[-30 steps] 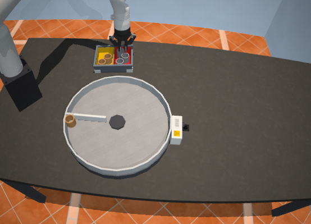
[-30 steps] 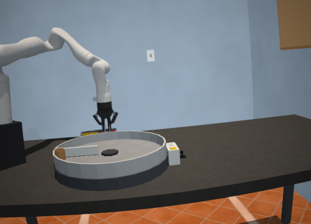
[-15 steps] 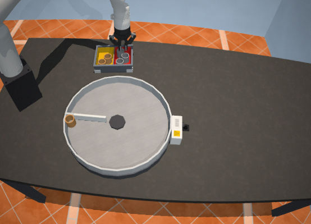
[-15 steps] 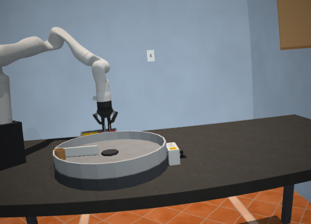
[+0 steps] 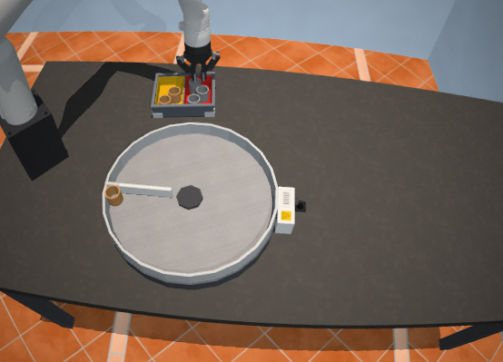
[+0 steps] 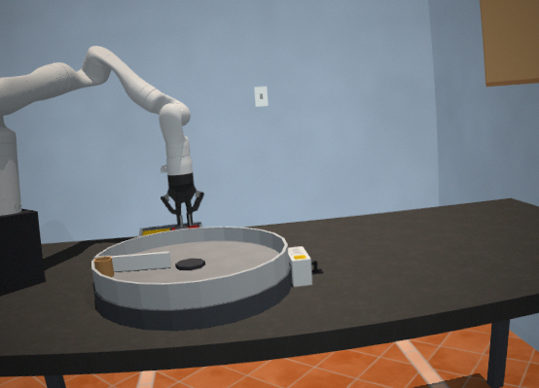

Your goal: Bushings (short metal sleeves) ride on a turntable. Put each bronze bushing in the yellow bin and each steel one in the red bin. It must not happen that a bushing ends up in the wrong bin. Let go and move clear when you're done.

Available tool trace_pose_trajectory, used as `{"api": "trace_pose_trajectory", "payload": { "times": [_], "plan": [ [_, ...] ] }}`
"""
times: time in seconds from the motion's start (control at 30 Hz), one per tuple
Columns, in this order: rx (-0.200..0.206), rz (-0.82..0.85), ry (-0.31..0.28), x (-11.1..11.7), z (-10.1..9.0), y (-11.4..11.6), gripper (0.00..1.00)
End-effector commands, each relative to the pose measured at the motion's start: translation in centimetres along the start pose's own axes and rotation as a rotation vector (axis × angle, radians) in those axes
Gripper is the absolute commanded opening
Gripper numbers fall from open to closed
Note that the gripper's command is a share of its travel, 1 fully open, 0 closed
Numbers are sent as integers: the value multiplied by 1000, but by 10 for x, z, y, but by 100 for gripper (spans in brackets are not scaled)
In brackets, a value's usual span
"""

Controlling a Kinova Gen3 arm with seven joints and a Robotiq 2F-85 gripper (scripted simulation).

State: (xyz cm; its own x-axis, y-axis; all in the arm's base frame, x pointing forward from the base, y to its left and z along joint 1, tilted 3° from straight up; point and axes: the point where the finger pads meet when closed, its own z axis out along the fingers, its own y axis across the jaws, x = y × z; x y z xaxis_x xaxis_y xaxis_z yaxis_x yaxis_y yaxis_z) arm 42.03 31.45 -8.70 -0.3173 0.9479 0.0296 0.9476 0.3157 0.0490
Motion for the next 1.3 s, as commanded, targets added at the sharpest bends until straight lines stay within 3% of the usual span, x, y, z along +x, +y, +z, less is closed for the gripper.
{"api": "trace_pose_trajectory", "payload": {
  "times": [0.0,0.63,0.8,0.9,1.07,1.27],
  "plan": [
    [-2,0,1,1,-1,1,19],
    [-2,0,2,1,-6,1,19],
    [-2,0,2,1,-59,1,19],
    [-2,0,2,1,-59,1,19],
    [-2,0,2,0,-112,1,19],
    [-2,0,2,0,-112,1,19]
  ]
}}
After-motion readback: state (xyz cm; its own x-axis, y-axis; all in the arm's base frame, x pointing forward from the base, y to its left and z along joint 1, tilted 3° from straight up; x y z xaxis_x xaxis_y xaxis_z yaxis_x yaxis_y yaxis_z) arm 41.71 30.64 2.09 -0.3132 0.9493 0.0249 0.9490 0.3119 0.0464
